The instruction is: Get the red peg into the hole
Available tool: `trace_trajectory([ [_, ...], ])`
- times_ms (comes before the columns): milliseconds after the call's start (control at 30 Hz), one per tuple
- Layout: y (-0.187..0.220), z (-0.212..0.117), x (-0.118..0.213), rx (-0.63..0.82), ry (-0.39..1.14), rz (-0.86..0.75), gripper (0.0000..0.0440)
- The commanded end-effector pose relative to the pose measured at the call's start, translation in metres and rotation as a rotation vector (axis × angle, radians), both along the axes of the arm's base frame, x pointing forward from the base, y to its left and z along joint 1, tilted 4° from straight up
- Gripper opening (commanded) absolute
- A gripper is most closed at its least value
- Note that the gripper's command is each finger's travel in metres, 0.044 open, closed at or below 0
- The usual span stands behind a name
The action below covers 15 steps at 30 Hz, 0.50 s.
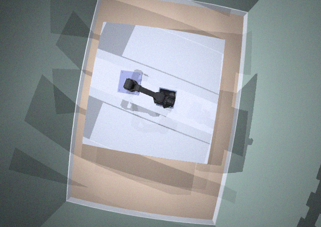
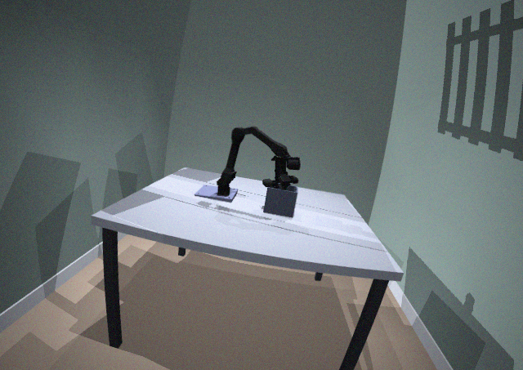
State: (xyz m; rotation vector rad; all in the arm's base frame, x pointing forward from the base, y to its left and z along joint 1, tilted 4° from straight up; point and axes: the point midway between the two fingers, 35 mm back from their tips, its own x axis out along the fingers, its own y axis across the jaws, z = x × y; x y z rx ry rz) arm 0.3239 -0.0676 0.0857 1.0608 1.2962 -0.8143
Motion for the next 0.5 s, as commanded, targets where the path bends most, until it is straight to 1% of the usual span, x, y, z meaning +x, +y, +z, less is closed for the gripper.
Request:
trace_trajectory([
  [0, -0.003, -0.015, -0.008, 0.027, 0.064, 0.005, 0.0132],
  [467, -0.011, 0.012, 0.011, 0.116, -0.01, -0.003, 0.014],
])
